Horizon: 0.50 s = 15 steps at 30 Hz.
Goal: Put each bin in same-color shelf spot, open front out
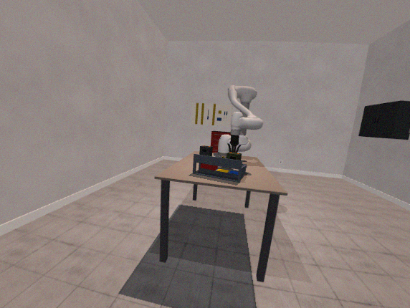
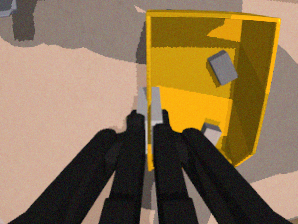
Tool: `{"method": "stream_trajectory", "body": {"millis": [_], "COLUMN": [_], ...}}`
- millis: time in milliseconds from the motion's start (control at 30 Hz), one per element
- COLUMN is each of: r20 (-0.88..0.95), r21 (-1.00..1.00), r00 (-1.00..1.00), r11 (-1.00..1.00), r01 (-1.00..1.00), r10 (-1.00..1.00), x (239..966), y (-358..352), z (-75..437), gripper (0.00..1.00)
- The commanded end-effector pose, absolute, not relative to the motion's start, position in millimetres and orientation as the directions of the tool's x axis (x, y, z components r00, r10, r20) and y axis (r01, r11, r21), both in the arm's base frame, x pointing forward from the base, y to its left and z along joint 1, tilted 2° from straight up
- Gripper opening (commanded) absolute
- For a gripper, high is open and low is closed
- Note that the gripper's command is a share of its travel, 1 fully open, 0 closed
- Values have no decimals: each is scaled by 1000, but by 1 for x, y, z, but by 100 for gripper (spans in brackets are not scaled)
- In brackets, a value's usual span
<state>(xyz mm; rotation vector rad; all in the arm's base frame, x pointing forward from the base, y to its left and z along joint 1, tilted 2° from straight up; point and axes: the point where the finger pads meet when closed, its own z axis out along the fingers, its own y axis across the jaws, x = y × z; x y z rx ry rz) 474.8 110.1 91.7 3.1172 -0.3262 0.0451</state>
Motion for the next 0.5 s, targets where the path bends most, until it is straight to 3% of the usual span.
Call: {"method": "stream_trajectory", "body": {"millis": [0,467], "r20": [29,29], "r21": [4,4], "r00": [978,978], "r11": [-978,-978], "r01": [-207,-207], "r10": [-207,-207], "x": [479,488], "y": [109,107], "z": [92,92], "gripper": [10,10]}}
